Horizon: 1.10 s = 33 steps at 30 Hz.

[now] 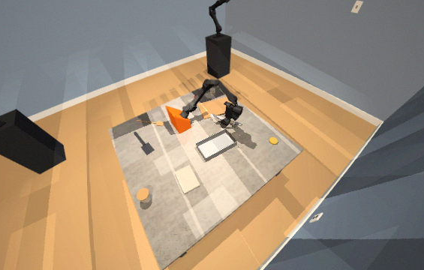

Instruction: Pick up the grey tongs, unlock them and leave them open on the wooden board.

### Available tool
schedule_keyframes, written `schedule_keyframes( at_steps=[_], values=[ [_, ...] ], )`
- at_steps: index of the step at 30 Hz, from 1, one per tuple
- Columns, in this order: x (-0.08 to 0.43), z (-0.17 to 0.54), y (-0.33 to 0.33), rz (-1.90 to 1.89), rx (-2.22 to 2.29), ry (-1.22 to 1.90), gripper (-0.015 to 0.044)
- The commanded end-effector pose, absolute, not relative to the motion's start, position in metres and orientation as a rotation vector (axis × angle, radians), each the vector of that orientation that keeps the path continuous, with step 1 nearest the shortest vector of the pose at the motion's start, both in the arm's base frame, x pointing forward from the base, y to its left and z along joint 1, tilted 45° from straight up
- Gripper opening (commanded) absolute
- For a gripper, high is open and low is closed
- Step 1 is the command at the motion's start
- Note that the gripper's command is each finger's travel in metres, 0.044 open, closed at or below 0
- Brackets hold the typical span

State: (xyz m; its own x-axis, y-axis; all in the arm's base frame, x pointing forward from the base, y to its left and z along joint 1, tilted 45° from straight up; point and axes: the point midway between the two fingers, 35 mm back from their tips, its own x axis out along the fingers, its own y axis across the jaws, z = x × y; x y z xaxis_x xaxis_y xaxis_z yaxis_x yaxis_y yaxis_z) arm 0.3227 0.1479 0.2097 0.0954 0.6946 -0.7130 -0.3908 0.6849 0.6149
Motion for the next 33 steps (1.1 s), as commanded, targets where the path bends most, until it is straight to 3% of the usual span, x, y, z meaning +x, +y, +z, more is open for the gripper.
schedule_keyframes(
  at_steps=[1, 33],
  values=[
    [0.305, 0.223, 0.159, 0.854, 0.264, 1.205, -0.015],
    [0.209, 0.249, 0.237, 0.984, -0.041, 1.145, -0.015]
  ],
)
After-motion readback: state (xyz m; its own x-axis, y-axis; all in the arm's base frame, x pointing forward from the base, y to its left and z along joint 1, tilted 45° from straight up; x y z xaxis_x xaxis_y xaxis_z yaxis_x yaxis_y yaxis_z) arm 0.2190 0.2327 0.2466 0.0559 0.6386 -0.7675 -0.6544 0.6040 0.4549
